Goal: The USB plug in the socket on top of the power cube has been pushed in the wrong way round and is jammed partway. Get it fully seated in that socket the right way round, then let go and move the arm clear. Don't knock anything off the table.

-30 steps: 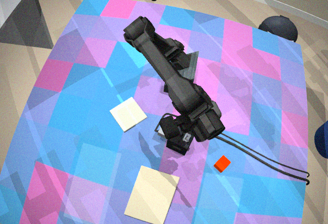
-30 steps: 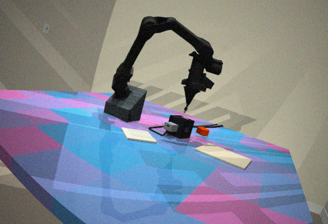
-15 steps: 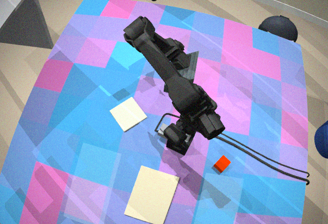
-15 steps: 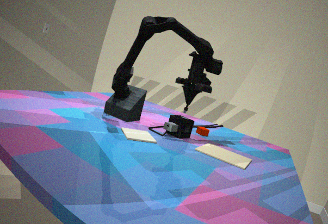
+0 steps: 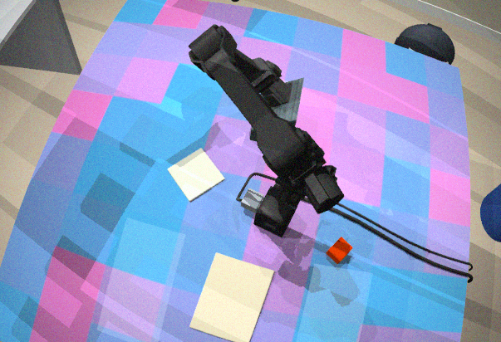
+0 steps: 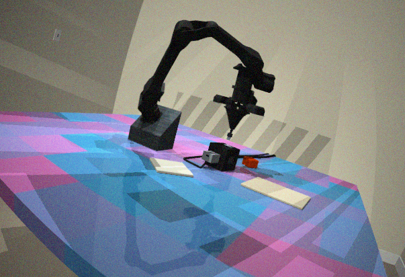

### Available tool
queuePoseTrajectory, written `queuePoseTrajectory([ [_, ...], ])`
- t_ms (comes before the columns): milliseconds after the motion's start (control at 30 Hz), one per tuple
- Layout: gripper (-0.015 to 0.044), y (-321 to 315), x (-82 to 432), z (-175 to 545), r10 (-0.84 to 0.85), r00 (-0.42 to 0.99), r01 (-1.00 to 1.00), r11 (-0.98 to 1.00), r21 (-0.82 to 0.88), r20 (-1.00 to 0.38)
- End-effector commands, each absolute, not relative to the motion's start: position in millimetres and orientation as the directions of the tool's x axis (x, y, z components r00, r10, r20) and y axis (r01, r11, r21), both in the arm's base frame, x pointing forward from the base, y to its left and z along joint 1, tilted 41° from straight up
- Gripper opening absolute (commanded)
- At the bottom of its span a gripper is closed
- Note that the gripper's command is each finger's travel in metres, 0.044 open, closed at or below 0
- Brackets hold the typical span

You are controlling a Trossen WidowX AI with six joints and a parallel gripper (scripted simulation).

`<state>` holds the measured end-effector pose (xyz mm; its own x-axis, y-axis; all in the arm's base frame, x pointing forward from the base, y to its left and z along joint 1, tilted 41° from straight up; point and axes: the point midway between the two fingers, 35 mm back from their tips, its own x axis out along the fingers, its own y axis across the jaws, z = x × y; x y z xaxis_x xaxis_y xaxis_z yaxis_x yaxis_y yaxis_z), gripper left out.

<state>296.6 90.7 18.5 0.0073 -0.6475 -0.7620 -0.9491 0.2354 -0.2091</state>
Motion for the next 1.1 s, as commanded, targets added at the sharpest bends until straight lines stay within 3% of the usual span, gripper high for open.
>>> queuePoseTrajectory([
  [0, 0.0, 90.6, 296.6, 18.2, -0.647, 0.007, -0.954, 0.225, -0.2, -0.763],
  [1067, 0.0, 89.7, 297.2, 15.3, -0.634, 0.013, -0.953, 0.225, -0.2, -0.773],
])
